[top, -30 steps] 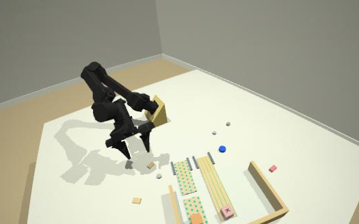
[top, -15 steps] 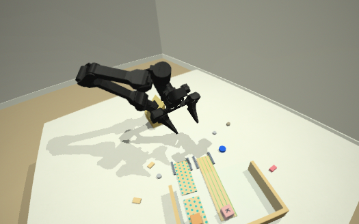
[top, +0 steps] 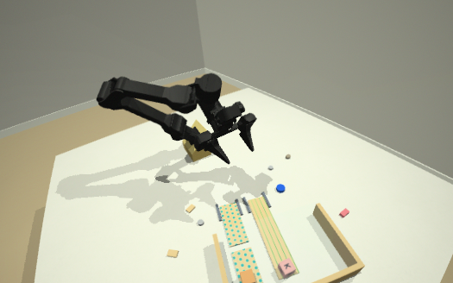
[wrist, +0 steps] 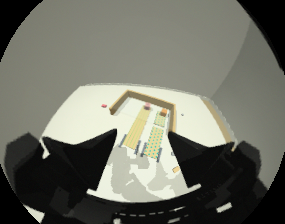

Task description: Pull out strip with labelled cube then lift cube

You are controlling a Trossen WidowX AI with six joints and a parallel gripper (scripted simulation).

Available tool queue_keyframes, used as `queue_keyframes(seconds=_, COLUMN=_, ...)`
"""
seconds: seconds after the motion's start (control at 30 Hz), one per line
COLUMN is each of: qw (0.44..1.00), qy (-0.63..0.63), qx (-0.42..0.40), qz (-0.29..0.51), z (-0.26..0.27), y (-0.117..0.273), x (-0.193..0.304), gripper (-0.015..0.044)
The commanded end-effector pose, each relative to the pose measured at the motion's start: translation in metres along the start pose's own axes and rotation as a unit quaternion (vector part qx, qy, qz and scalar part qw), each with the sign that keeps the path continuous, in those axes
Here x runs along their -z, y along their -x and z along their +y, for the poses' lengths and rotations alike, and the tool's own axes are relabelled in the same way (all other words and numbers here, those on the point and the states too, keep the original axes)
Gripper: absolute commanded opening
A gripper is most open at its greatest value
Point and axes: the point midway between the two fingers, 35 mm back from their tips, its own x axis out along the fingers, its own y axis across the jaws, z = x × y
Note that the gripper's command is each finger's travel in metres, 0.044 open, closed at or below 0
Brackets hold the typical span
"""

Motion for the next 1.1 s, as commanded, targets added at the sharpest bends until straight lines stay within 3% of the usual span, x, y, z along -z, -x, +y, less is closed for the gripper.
queue_keyframes(seconds=0.0, qw=1.0, qy=-0.007, qx=-0.003, qz=0.026, z=0.004, y=-0.01, x=-0.002, gripper=0.0321)
queue_keyframes(seconds=0.4, qw=0.957, qy=-0.096, qx=0.011, qz=0.273, z=0.025, y=-0.084, x=0.013, gripper=0.0006)
queue_keyframes(seconds=0.7, qw=0.881, qy=-0.156, qx=0.079, qz=0.44, z=0.021, y=-0.117, x=0.045, gripper=0.0)
queue_keyframes(seconds=1.07, qw=0.875, qy=-0.159, qx=0.084, qz=0.449, z=0.021, y=-0.123, x=0.052, gripper=0.0)
